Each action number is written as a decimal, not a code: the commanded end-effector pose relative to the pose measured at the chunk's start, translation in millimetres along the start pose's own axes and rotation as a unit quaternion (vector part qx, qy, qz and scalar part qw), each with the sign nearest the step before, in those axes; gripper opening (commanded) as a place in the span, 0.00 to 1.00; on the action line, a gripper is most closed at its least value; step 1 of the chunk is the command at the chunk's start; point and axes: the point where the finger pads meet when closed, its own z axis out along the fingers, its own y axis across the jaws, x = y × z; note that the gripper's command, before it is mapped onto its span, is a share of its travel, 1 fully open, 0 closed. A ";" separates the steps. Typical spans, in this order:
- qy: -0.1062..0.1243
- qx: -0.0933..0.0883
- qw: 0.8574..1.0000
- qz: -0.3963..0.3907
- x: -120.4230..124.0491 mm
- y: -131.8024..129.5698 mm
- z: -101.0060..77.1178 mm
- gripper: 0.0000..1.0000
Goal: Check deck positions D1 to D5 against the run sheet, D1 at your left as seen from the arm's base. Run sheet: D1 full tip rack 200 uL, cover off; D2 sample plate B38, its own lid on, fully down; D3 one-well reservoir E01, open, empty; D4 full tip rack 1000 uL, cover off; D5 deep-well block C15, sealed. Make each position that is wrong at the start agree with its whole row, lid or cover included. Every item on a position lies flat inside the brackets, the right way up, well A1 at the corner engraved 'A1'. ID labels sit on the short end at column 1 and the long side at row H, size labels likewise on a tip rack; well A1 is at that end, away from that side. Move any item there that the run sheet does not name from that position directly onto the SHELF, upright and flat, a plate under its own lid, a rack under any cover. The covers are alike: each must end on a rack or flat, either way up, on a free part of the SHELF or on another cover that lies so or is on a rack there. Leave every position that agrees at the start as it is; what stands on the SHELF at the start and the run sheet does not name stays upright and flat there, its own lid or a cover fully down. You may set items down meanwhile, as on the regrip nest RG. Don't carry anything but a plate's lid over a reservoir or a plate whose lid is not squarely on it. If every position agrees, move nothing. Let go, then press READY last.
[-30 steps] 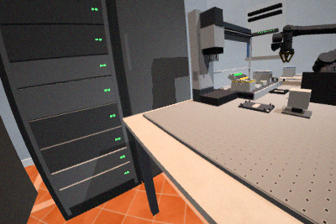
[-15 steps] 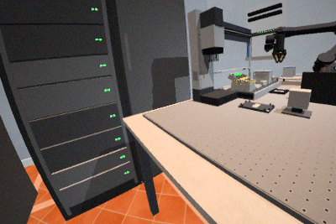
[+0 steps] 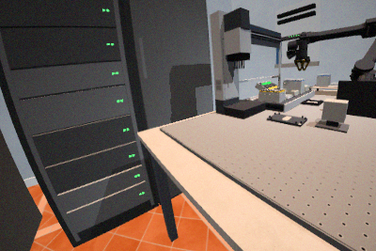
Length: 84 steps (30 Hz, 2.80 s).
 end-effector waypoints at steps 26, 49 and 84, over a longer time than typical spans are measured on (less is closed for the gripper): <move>-0.005 0.000 1.000 -0.001 -52.0 -2.5 3.5 1.00; -0.004 0.001 1.000 -0.002 -52.1 -2.2 39.0 1.00; -0.012 0.001 1.000 0.000 -59.1 -2.1 72.0 1.00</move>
